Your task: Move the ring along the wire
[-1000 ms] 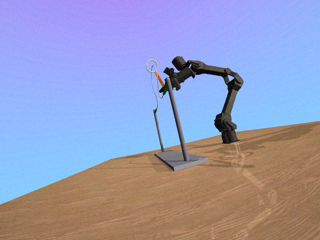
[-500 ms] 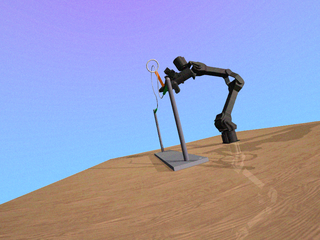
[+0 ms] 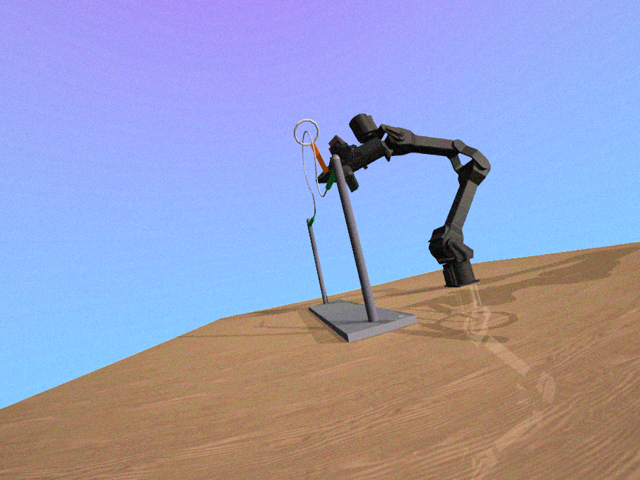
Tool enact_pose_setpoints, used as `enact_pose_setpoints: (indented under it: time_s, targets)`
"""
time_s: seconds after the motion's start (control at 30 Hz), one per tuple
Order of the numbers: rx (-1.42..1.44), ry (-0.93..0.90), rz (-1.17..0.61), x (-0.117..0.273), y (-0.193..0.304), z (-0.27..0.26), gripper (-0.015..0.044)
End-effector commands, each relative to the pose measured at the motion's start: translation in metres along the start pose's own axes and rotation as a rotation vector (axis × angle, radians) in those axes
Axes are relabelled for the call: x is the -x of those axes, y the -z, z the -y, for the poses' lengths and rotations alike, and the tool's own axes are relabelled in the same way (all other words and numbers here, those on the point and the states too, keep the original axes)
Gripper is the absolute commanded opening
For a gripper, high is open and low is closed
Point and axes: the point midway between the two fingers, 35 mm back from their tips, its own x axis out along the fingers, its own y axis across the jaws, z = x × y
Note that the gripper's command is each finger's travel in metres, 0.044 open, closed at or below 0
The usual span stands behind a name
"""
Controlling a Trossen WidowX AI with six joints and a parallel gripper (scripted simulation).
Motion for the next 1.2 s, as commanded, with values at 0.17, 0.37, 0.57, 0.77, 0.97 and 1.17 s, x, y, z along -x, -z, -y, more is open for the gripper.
enact_pose_setpoints:
  time_s: [0.17,0.37,0.57,0.77,0.97,1.17]
  targets:
    - [0.094,0.060,0.015,0.002,0.001,0.007,-0.0150]
    - [0.160,0.096,0.024,0.002,0.000,0.010,-0.0150]
    - [0.227,0.131,0.033,0.002,-0.001,0.013,-0.0150]
    - [0.294,0.167,0.041,0.002,-0.001,0.017,-0.0150]
    - [0.360,0.202,0.050,0.003,-0.003,0.020,-0.0150]
    - [0.427,0.237,0.059,0.003,-0.004,0.023,-0.0150]
